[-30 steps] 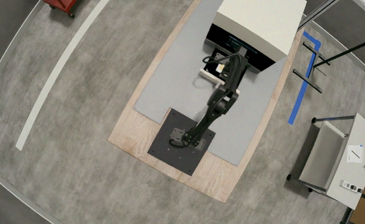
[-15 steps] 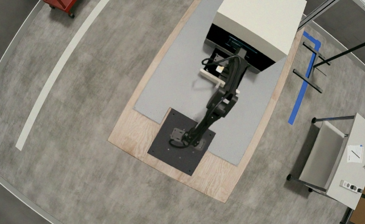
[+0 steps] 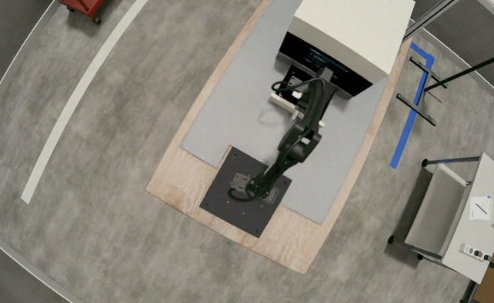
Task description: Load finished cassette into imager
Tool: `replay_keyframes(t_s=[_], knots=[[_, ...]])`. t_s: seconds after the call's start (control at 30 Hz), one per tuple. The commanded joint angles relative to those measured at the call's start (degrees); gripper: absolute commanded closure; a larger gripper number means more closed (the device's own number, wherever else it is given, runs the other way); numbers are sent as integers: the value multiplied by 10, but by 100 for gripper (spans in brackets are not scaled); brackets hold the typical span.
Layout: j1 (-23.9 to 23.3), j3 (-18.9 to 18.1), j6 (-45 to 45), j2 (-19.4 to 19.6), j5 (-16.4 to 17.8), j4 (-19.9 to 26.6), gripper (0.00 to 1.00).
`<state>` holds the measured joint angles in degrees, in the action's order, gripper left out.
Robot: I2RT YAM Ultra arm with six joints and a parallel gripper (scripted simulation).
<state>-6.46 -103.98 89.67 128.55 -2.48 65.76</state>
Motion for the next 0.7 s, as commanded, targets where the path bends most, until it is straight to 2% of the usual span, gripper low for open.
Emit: replay_keyframes(t_s=[0.0, 0.67], knots=[[5, 6, -3, -22, 7, -10, 0], [9, 61, -4, -75, 7, -7, 0]])
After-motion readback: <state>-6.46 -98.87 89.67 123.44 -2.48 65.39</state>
